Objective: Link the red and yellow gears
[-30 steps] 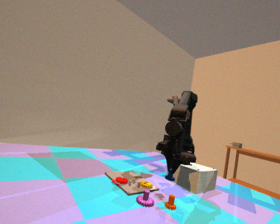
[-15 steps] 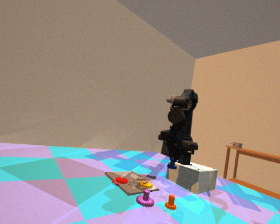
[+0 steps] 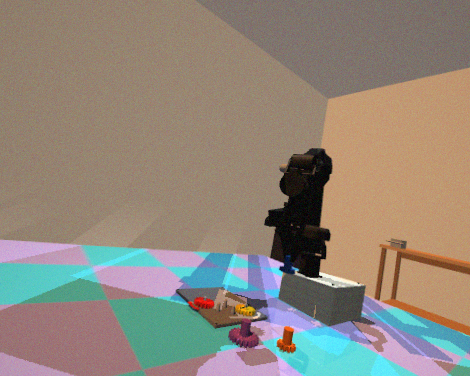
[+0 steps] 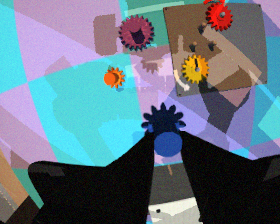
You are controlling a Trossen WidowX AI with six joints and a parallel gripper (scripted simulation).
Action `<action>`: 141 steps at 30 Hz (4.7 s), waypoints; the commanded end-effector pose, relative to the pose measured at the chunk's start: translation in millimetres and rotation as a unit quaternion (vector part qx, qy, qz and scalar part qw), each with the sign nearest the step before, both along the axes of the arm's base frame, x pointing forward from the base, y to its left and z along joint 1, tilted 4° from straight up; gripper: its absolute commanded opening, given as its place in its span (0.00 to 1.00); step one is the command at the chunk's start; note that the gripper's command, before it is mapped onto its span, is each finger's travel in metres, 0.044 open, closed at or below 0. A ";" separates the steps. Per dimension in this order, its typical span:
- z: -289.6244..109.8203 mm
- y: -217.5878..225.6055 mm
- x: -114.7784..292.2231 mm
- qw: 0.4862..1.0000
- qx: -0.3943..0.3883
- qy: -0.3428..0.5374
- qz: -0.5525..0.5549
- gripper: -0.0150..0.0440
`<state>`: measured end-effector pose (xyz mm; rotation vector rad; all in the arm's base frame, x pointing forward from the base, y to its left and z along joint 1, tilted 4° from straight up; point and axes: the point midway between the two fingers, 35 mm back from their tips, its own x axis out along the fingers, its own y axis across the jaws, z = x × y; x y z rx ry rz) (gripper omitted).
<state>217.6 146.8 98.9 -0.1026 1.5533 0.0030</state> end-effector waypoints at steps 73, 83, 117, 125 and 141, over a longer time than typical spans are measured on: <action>-69.0 -83.4 135.8 1.000 -0.002 -0.007 0.001 0.25; -74.3 -83.4 136.0 0.999 -0.003 -0.004 0.044 0.25; -112.6 -87.1 137.0 0.993 0.001 -0.015 -0.121 0.25; -114.3 -86.4 137.5 0.998 -0.001 -0.011 -0.057 0.25; -117.8 -87.4 137.4 0.992 -0.006 0.001 0.126 0.25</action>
